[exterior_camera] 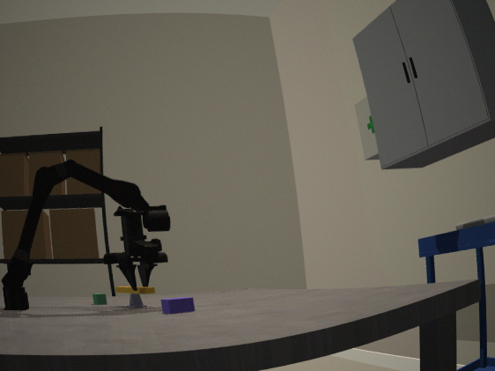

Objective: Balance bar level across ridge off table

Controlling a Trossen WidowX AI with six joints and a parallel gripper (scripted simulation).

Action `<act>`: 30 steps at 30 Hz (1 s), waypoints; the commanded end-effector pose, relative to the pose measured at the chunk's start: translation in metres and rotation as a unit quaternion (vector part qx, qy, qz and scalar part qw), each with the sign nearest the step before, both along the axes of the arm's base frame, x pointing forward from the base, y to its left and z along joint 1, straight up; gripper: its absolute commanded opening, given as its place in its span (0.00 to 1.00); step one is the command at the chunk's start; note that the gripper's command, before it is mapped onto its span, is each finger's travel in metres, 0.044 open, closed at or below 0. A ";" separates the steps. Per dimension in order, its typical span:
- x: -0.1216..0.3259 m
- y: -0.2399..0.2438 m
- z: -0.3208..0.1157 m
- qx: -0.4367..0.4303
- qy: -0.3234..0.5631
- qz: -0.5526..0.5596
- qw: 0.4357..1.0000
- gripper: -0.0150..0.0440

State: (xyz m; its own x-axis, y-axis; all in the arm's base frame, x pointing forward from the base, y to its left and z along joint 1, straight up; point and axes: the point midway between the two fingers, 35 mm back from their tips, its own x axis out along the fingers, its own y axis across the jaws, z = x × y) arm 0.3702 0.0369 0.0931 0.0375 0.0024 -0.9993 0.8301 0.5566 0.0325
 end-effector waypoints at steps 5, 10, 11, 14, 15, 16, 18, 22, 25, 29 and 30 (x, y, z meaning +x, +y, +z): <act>0.000 0.000 0.000 0.000 0.000 0.000 1.000 0.54; 0.000 0.000 0.000 0.000 0.000 0.000 1.000 0.54; 0.000 0.000 0.000 0.000 0.000 0.000 1.000 0.54; 0.000 0.000 0.000 0.000 0.000 0.000 1.000 0.54; 0.000 0.000 0.000 0.000 0.000 0.000 1.000 0.54; 0.000 0.000 0.000 0.000 0.000 0.000 1.000 0.54; 0.000 0.000 0.000 0.000 0.000 0.000 1.000 0.54; 0.000 0.000 0.000 0.000 0.000 0.000 1.000 0.55; 0.000 0.000 0.000 0.000 0.000 0.000 1.000 0.55; 0.000 0.000 0.000 0.000 0.000 0.000 1.000 0.55; 0.000 0.000 0.000 0.000 0.000 0.000 1.000 0.57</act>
State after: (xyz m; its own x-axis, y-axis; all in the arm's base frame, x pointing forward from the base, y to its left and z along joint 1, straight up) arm 0.3702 0.0369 0.0931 0.0375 0.0025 -0.9993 0.8301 0.5566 0.0326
